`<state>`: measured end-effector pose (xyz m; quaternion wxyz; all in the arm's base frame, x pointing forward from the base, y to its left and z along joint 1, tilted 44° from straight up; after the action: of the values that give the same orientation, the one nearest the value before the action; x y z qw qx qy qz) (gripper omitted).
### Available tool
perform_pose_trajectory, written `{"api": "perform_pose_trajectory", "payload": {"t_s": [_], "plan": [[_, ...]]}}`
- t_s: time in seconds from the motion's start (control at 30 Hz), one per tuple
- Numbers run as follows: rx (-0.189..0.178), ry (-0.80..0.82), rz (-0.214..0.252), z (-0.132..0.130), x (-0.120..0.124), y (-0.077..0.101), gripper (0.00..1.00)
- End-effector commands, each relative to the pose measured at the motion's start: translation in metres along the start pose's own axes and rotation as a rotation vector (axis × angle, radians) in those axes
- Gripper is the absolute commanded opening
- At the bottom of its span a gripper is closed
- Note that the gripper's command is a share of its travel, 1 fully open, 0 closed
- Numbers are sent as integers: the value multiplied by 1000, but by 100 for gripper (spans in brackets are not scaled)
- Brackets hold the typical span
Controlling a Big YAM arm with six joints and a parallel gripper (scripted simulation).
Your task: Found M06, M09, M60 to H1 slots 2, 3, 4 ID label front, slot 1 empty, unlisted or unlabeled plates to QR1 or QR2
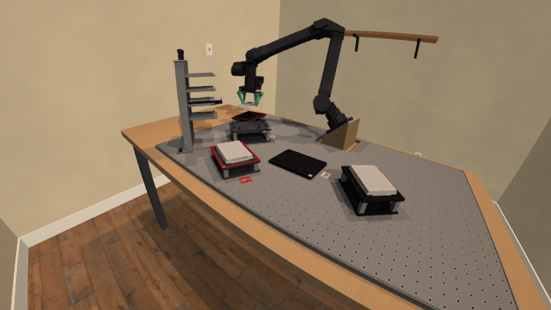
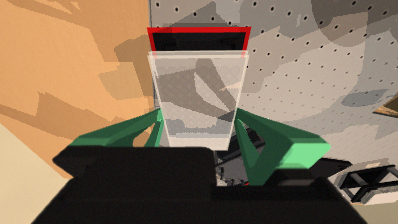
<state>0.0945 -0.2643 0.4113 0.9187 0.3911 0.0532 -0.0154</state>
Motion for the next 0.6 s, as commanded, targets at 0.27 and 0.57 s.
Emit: {"api": "perform_pose_trajectory", "payload": {"t_s": [0.27, 0.57], "plan": [[1, 2, -10, 6, -1, -11, 86], [4, 3, -11, 4, -1, -18, 86]]}}
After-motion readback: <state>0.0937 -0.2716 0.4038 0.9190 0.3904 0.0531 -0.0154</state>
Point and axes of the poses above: the point where the finger pads meet when closed, its own y axis back along the fingers, its own z axis across the jaws, x = y × z, the point moved 9 cm from there along y, back along the fingers, and after that the axes turned 6 degrees about -y, right-handed, at the moved point
